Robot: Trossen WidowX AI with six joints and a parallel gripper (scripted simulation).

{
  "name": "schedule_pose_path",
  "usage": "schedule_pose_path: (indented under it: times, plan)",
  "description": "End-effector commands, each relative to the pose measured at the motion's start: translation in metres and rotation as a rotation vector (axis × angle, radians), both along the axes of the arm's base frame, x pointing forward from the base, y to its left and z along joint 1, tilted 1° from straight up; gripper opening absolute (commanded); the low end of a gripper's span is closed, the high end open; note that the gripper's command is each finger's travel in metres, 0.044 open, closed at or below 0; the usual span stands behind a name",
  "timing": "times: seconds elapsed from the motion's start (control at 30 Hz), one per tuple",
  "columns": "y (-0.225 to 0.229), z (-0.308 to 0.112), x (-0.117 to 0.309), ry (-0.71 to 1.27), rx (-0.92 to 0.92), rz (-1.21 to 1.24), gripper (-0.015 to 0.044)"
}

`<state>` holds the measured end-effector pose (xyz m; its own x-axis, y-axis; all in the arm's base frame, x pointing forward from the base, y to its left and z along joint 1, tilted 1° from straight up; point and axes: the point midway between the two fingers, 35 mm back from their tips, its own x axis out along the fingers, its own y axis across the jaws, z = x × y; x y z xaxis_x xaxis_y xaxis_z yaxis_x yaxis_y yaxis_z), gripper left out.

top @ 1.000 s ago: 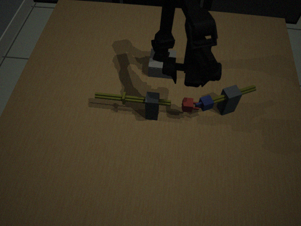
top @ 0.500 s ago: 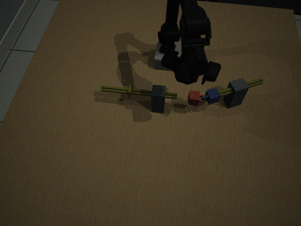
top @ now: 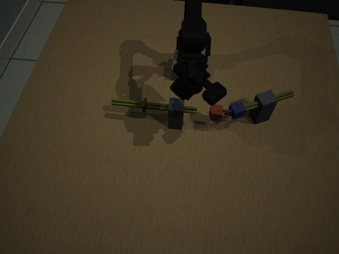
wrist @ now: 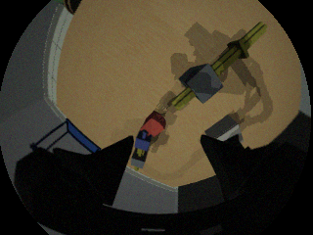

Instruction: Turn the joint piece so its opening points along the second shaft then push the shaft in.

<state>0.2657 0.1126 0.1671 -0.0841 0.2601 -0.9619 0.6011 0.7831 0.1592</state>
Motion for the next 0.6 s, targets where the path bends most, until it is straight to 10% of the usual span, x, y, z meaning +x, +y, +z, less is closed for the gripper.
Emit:
schedule_pose_path:
  times: [0.0,0.57]
  plan:
    - [-0.007,-0.006,0.0,0.044,0.03,-0.112,0.044]
    - [-0.039,-0.025,0.002,0.243,0.18,-0.644,0.044]
